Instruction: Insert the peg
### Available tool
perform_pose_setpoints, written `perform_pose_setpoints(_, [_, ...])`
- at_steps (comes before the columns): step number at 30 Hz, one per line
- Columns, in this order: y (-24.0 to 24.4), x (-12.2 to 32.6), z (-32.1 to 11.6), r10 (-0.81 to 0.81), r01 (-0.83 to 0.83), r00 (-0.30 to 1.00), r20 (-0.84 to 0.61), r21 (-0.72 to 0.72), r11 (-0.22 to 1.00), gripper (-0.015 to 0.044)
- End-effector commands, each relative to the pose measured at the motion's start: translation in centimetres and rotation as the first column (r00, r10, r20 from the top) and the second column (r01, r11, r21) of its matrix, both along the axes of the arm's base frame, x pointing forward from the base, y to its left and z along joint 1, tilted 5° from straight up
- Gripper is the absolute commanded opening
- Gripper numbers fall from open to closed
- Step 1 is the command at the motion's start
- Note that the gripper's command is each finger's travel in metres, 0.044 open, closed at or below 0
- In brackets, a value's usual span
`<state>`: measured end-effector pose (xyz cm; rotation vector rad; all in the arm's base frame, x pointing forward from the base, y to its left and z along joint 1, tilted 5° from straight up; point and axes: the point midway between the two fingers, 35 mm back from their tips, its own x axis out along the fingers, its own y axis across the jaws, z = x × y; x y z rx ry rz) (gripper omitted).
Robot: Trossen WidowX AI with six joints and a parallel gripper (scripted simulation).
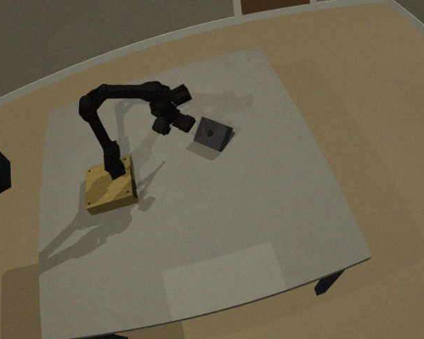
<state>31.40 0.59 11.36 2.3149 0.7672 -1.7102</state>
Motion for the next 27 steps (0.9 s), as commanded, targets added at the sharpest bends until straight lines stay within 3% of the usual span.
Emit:
perform_pose_setpoints(1, [-0.3, 0.3, 0.1, 0.003, -0.003, 1.000, 0.017, 0.010, 1.000, 0.0000])
perform_pose_setpoints(27, [-3.5, 1.7, 0.6, -0.005, -0.002, 0.992, 0.129, 0.058, 0.998, 0.0000])
